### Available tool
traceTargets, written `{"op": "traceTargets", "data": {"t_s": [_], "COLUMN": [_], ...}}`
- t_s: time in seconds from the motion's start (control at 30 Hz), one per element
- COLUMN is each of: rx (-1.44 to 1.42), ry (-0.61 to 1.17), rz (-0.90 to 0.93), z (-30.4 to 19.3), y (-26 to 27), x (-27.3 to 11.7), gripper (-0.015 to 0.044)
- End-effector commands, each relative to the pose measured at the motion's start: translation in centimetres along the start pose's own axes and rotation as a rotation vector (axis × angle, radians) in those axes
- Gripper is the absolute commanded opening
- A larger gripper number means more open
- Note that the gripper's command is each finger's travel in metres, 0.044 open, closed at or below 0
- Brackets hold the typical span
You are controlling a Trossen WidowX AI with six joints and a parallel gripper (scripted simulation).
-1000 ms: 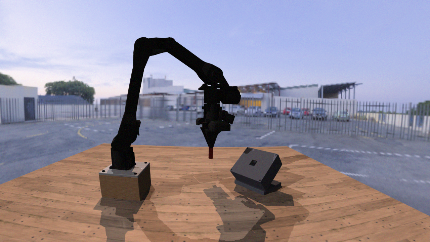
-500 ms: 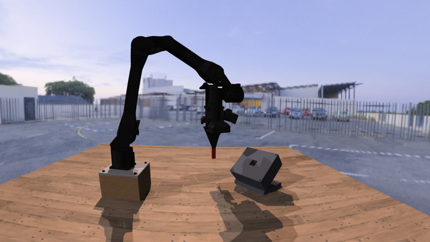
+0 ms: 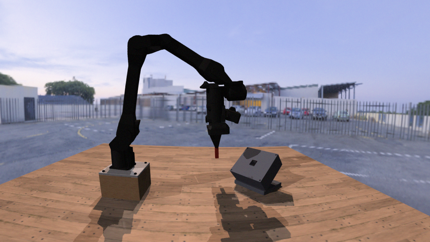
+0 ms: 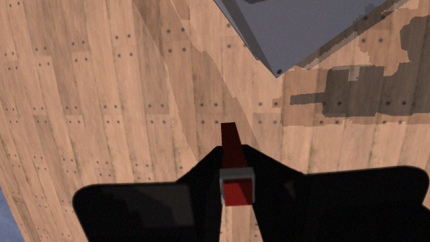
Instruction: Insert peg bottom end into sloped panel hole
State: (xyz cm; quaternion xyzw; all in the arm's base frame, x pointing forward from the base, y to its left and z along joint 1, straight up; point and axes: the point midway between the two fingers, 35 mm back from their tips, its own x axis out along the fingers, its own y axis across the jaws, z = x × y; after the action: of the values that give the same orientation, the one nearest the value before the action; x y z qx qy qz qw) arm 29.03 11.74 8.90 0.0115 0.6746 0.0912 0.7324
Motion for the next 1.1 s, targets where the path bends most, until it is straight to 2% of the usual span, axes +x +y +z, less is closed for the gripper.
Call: {"op": "traceTargets", "data": {"t_s": [0.0,1.07], "rx": [0.038,0.322], "ry": [-0.022,-0.115], "rz": [0.021,0.145], "z": [0.3,1.8], "y": [-0.3,-3.3], "x": [-0.4,-1.8], "gripper": [0.0,0.0]}}
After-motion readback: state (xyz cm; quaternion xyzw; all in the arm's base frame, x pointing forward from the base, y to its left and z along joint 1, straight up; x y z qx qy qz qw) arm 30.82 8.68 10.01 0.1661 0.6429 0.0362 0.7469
